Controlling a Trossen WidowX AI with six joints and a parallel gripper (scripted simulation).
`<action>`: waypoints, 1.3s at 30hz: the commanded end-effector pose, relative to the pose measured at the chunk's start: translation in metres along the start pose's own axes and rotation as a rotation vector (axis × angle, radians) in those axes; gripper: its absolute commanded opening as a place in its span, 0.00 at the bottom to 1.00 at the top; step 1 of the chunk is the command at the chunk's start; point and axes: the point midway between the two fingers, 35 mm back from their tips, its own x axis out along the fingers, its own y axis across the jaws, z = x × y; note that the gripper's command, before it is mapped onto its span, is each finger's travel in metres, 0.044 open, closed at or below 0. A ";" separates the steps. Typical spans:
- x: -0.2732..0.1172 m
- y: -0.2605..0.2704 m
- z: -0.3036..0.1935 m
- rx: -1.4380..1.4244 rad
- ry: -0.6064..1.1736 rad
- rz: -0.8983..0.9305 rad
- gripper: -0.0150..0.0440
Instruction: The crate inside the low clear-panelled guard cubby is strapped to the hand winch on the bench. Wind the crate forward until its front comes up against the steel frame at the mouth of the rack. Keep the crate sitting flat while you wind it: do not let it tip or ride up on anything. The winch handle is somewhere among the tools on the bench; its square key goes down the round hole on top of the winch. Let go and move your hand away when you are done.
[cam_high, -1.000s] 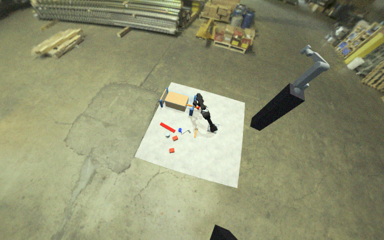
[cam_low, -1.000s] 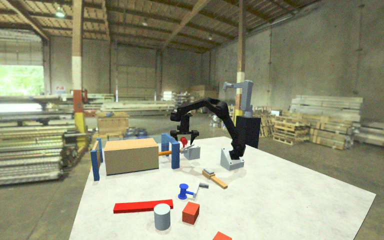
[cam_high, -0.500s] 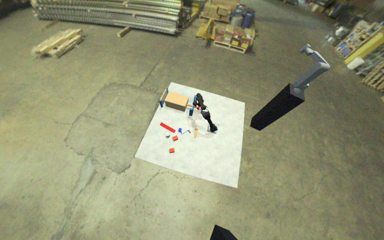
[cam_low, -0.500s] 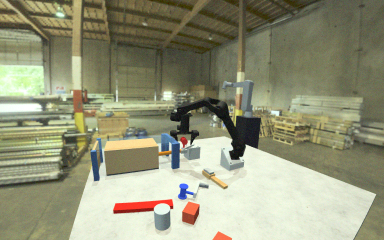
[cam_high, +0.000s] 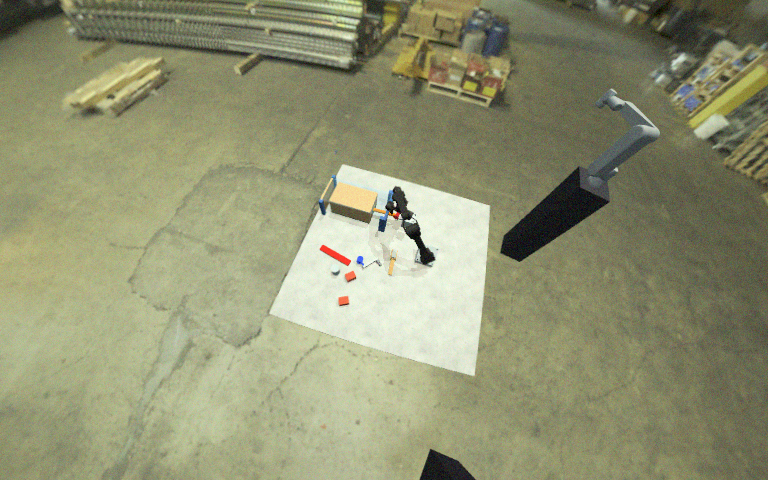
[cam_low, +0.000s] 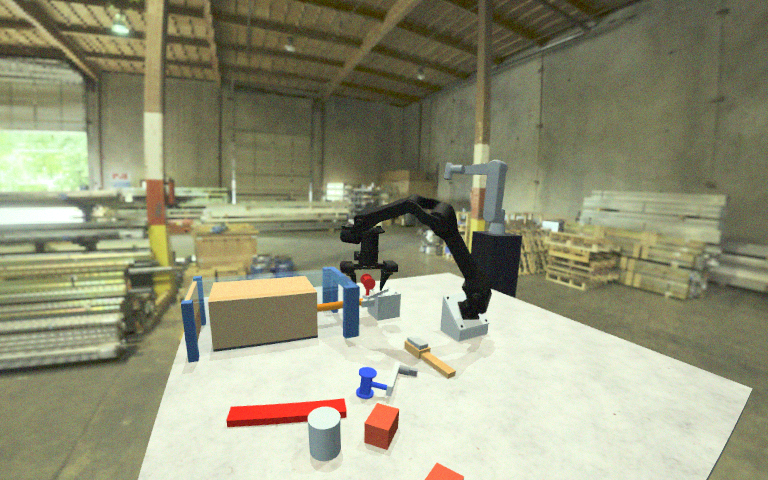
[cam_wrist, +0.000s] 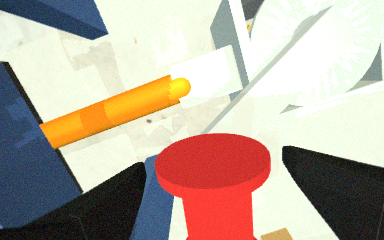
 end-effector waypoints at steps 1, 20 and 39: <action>-0.001 -0.001 0.000 0.002 0.000 -0.001 0.82; -0.001 -0.001 0.000 0.002 0.000 -0.001 0.25; 0.004 -0.002 -0.010 -0.008 0.005 -0.004 0.25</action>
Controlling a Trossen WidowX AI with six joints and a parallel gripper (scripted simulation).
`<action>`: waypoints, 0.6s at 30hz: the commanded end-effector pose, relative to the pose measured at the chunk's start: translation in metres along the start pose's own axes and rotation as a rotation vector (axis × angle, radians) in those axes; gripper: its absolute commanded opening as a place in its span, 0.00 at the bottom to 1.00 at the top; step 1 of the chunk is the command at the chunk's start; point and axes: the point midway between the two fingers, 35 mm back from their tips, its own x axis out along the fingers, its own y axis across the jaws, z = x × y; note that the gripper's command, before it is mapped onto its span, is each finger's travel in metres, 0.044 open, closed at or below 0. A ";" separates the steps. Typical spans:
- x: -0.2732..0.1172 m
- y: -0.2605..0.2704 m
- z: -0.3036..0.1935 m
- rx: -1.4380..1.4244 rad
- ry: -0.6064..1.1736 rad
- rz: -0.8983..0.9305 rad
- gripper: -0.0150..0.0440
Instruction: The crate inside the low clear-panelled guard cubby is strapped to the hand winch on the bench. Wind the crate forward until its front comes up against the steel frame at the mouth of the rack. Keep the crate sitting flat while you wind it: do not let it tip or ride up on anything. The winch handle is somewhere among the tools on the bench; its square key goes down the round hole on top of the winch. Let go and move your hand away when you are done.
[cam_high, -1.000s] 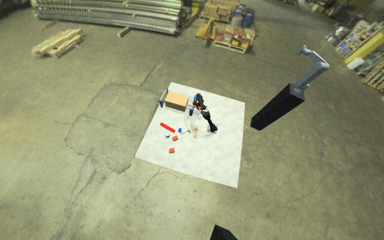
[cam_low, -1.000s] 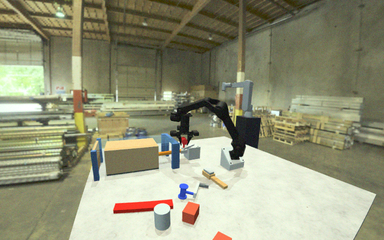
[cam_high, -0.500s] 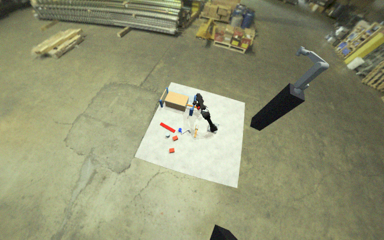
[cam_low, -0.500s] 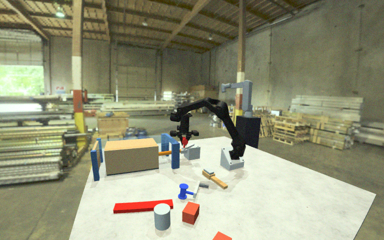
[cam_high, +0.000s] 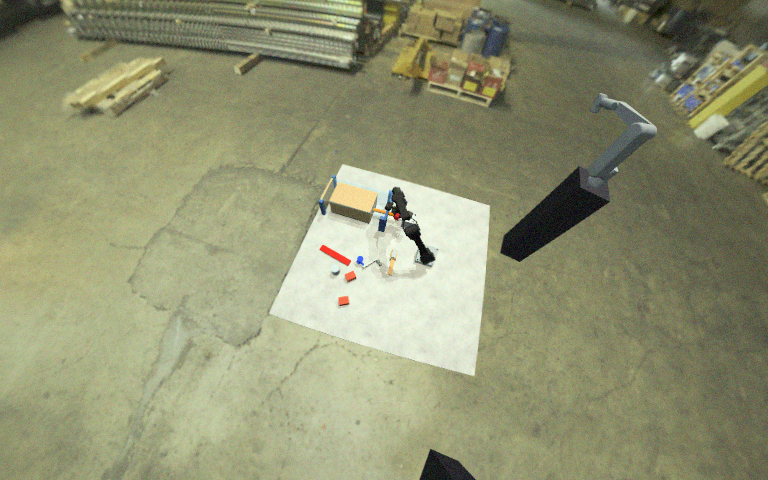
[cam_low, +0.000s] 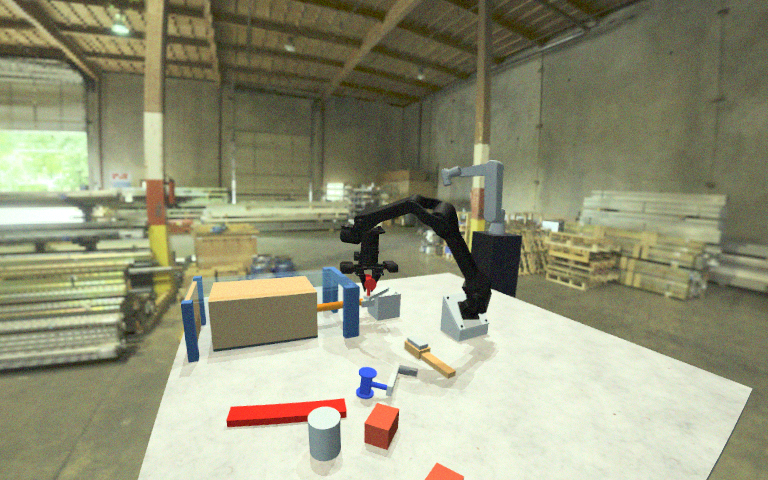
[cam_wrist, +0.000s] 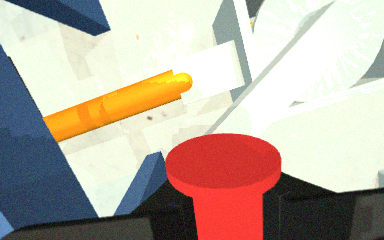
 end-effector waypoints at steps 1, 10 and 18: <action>0.003 -0.002 -0.005 0.005 0.014 -0.005 0.25; 0.003 -0.008 -0.011 0.005 0.014 -0.005 0.25; 0.003 -0.015 -0.016 0.005 0.015 -0.006 0.25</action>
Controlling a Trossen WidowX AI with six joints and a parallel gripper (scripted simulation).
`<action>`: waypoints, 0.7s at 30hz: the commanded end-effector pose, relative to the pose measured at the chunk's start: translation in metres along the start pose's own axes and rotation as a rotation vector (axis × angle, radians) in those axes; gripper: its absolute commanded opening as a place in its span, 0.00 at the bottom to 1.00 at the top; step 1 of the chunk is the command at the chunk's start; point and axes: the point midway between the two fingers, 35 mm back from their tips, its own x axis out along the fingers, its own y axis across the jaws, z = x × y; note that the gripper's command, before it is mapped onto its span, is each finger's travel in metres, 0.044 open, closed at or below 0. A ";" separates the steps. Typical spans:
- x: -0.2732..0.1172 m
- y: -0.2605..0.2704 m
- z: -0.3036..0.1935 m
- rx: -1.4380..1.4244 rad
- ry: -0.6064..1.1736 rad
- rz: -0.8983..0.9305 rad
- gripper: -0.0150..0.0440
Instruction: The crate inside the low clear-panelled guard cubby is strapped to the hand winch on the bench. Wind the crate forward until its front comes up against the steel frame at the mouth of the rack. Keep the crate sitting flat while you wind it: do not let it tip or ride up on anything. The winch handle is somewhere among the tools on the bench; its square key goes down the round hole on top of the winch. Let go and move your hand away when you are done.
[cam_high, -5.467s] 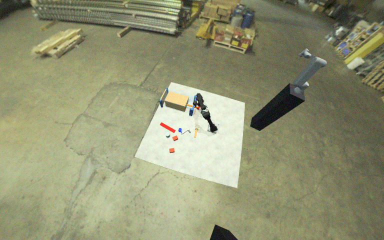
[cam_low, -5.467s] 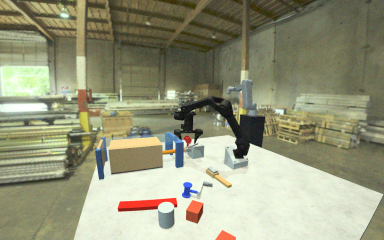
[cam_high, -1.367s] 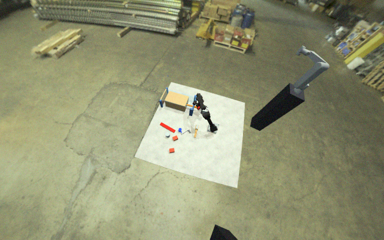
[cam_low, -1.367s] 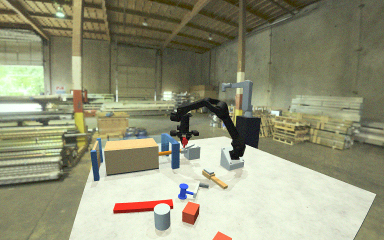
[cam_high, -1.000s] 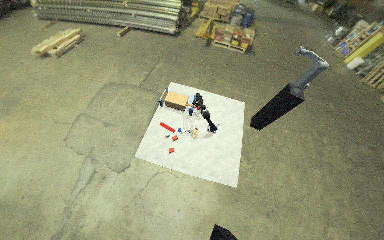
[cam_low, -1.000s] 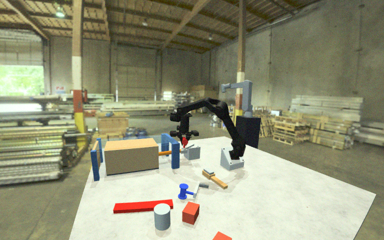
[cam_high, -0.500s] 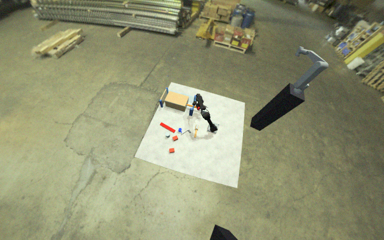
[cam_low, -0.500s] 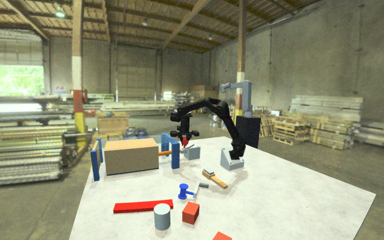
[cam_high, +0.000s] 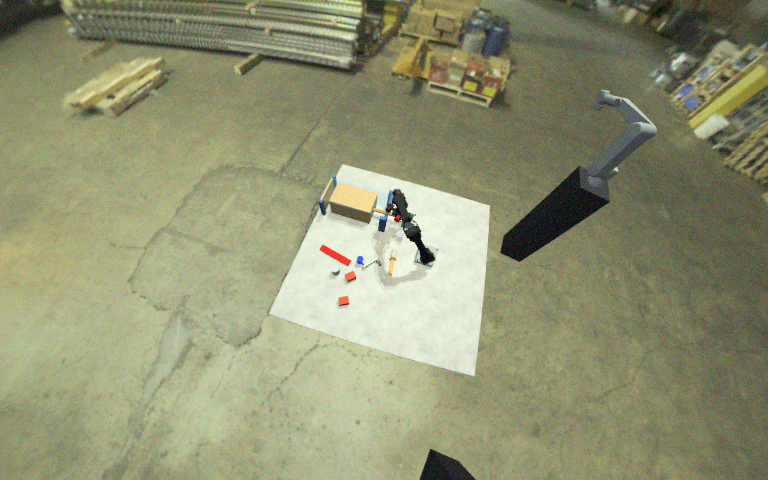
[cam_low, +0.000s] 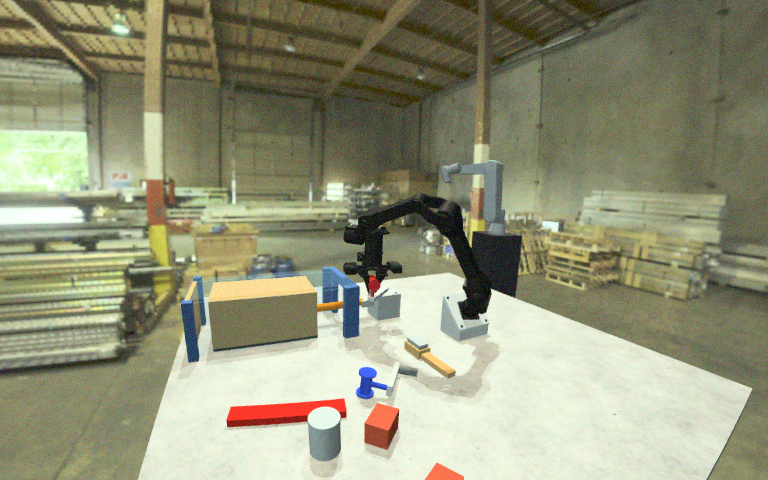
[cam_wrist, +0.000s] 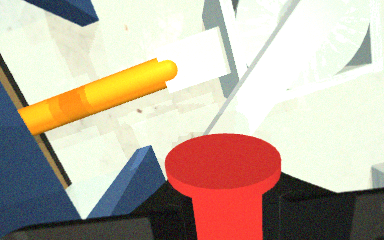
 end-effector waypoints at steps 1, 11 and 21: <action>0.002 -0.006 -0.007 0.007 0.017 -0.005 0.25; 0.002 -0.015 -0.012 0.008 0.017 -0.005 0.25; 0.002 -0.025 -0.017 0.008 0.017 -0.006 0.25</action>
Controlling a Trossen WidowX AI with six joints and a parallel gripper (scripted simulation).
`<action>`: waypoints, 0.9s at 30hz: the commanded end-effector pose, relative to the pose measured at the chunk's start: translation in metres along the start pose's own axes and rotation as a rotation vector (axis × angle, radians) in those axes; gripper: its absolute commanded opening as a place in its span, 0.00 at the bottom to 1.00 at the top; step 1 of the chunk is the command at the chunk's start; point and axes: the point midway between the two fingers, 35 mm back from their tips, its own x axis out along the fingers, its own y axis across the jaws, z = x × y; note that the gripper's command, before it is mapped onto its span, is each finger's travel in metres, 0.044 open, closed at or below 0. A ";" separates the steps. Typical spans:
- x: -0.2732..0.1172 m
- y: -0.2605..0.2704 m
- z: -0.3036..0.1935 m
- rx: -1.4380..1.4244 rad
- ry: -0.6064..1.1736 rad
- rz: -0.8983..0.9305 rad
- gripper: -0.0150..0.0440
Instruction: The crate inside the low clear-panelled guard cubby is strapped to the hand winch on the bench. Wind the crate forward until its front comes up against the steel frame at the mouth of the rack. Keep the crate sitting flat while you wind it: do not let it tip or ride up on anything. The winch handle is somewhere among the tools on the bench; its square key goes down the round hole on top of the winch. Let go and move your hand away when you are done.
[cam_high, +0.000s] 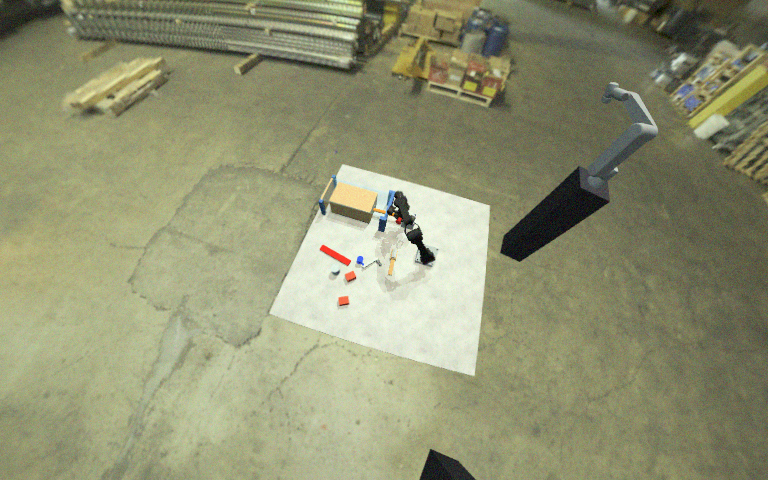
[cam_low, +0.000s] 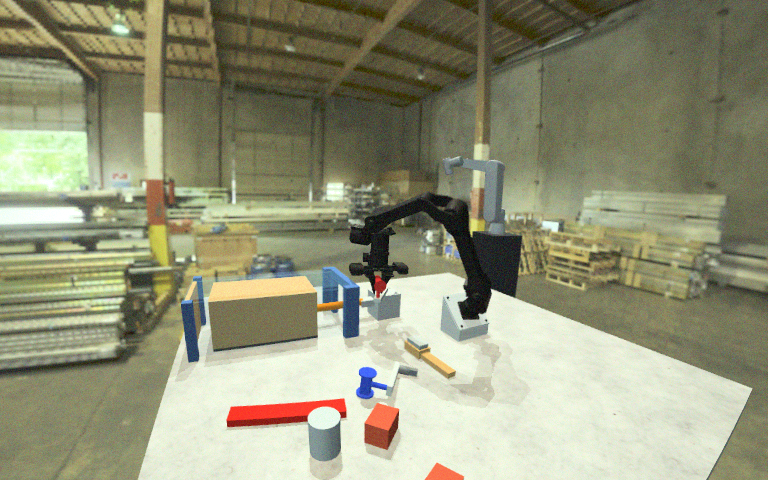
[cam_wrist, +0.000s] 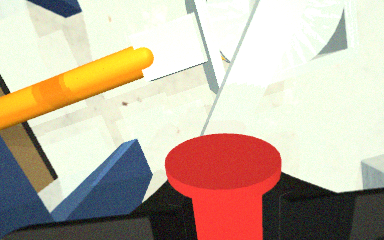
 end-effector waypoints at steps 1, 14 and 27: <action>0.002 -0.008 -0.006 0.008 0.020 -0.010 0.25; 0.002 -0.022 -0.011 0.008 0.020 -0.011 0.25; 0.002 -0.035 -0.013 0.009 0.020 -0.012 0.25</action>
